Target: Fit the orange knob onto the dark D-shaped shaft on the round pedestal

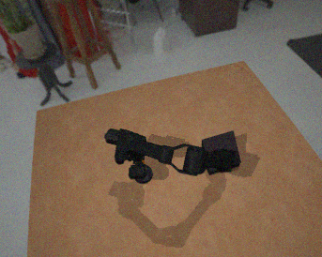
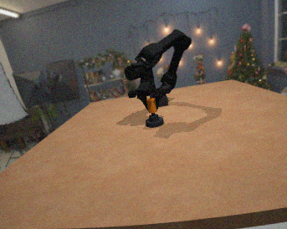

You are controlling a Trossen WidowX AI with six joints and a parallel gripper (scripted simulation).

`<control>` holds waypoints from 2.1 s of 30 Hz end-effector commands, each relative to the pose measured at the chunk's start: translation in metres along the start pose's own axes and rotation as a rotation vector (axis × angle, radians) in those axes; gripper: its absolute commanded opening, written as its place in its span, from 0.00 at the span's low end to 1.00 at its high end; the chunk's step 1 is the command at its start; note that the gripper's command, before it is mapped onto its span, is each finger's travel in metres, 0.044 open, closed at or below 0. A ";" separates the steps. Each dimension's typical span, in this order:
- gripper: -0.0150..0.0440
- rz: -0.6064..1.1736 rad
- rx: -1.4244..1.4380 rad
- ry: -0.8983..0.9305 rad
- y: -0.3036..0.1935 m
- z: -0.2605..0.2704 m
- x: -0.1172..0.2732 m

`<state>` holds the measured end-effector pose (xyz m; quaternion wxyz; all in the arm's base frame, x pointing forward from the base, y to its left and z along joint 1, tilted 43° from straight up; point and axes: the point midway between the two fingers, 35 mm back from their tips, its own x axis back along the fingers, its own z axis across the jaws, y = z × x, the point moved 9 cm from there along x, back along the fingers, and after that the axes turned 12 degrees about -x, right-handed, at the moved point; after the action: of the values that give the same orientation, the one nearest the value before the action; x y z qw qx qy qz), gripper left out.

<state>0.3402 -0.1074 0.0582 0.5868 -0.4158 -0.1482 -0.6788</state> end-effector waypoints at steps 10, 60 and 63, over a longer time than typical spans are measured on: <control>0.25 -0.007 0.004 -0.003 0.002 0.001 0.001; 0.25 -0.007 0.004 -0.003 0.001 0.001 -0.003; 0.25 -0.007 0.004 -0.003 0.001 0.001 -0.003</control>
<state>0.3410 -0.1053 0.0565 0.5864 -0.4150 -0.1525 -0.6787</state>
